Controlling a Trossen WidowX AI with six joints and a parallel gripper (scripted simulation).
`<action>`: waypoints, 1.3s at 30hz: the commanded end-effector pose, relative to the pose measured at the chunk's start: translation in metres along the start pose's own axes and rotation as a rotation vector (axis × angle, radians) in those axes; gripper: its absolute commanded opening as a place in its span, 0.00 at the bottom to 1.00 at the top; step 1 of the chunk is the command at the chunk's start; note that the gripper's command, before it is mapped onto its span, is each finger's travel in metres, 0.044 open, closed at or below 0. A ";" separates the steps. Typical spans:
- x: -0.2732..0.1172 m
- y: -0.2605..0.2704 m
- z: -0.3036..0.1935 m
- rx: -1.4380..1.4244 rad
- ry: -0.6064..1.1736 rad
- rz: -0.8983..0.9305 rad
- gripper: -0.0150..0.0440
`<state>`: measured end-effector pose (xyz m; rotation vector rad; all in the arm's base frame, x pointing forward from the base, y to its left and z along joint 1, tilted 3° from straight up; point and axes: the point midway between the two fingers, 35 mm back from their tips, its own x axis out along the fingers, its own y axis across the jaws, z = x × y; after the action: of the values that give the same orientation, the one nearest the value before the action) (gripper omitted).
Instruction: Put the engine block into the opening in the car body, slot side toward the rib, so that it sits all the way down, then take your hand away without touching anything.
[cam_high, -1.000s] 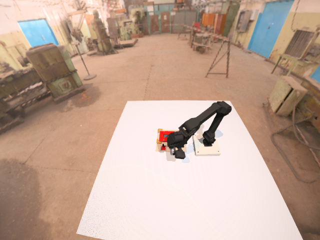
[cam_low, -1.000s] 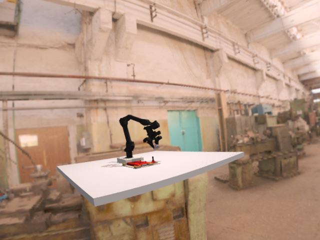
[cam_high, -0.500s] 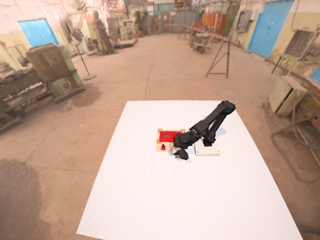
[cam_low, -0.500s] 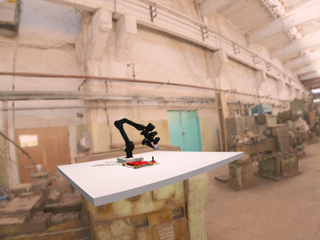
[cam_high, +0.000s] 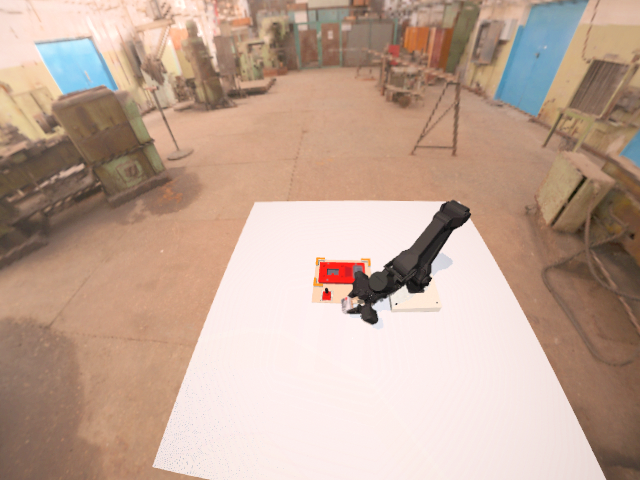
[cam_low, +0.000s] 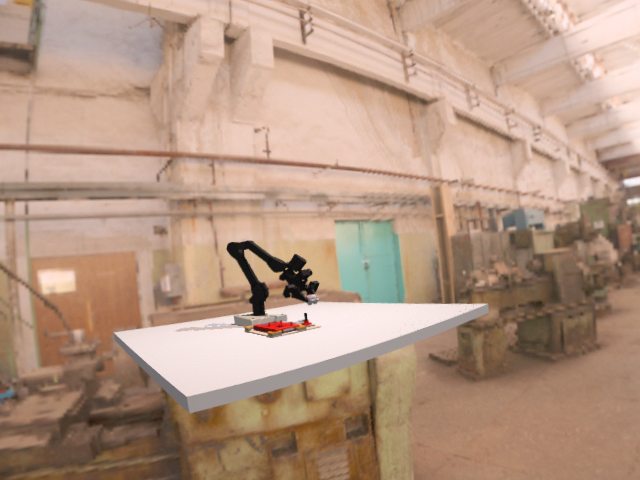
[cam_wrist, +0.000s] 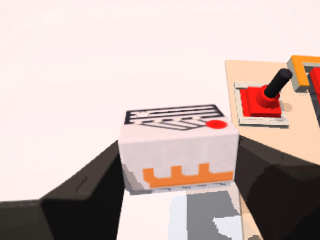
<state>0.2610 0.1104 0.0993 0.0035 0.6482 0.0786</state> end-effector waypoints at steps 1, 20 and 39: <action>0.006 0.000 -0.006 -0.003 -0.006 -0.003 0.25; 0.037 -0.001 -0.043 -0.003 -0.006 -0.004 0.25; 0.056 0.000 -0.061 0.007 -0.025 -0.001 0.34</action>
<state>0.2687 0.1133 0.0167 0.0103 0.6233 0.0747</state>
